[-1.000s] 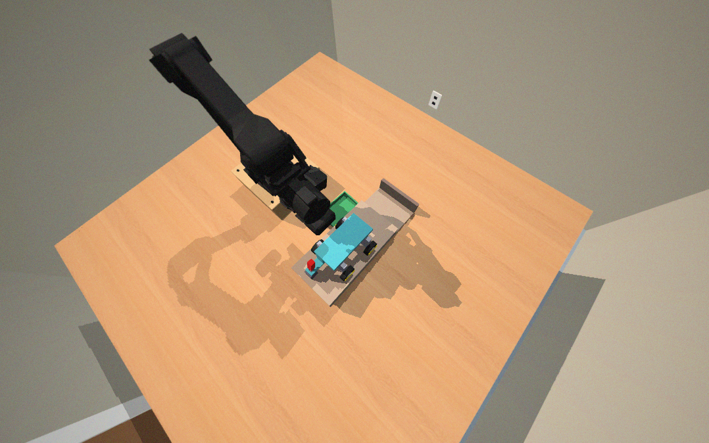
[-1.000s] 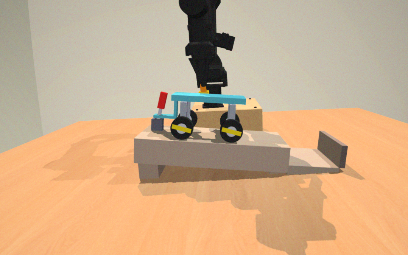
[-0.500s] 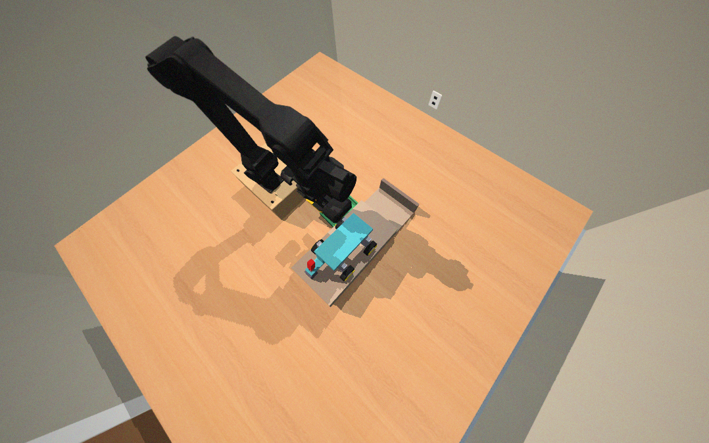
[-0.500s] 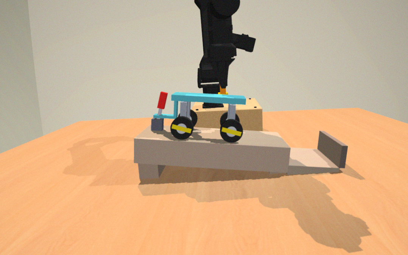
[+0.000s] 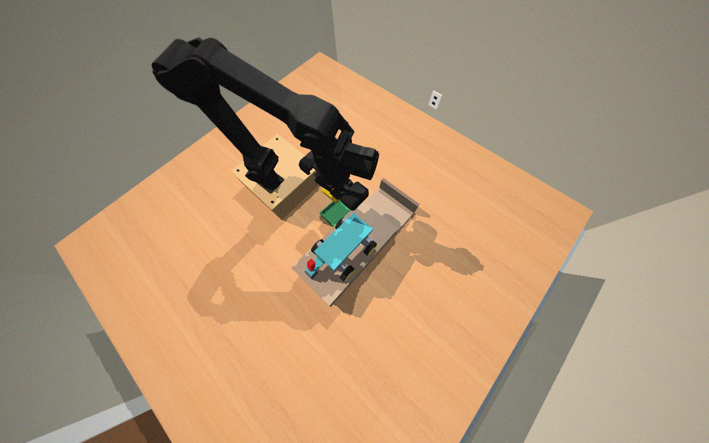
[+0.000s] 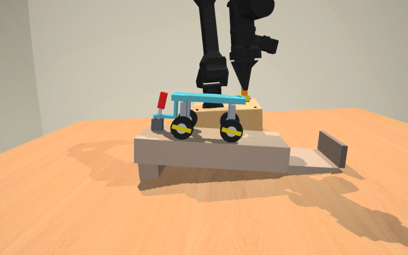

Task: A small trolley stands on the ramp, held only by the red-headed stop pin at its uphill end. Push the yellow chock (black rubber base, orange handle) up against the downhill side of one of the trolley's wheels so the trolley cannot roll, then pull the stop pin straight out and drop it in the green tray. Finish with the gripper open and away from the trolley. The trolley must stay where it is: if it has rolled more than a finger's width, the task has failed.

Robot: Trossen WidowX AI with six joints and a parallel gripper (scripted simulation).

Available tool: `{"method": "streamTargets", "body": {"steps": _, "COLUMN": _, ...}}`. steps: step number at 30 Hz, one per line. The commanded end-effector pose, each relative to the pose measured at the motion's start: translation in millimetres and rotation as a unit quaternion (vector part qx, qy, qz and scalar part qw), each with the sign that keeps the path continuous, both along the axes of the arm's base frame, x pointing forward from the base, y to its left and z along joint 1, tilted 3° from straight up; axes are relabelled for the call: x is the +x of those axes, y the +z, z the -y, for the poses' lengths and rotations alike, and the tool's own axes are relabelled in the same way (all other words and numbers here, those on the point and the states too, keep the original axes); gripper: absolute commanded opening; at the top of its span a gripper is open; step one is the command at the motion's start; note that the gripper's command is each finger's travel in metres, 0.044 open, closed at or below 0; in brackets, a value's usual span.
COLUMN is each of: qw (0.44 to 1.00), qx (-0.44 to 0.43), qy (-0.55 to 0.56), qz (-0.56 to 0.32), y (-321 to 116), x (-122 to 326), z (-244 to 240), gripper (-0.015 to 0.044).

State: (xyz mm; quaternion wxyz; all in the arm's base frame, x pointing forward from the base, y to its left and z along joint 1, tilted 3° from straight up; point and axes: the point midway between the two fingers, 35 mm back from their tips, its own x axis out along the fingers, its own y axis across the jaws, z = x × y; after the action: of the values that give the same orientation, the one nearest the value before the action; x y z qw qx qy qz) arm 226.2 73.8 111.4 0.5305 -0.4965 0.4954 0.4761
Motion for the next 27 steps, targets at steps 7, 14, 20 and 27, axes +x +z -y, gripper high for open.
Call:
{"method": "streamTargets", "body": {"steps": 7, "qw": 1.0, "qx": 0.002, "qy": -0.001, "qz": 0.006, "y": 1.2, "x": 13.5, "z": -38.2, "gripper": 0.0}}
{"method": "streamTargets", "body": {"steps": 14, "qw": 1.0, "qx": 0.003, "qy": -0.001, "qz": 0.006, "y": 3.1, "x": 22.9, "z": -61.1, "gripper": 0.0}}
{"method": "streamTargets", "body": {"steps": 20, "qw": 0.998, "qx": -0.004, "qy": 0.055, "qz": 0.005, "y": 3.4, "x": 24.0, "z": -63.4, "gripper": 0.0}}
{"method": "streamTargets", "body": {"steps": 27, "qw": 0.984, "qx": -0.019, "qy": 0.176, "qz": 0.0, "y": 3.4, "x": 24.3, "z": -64.1, "gripper": 0.0}}
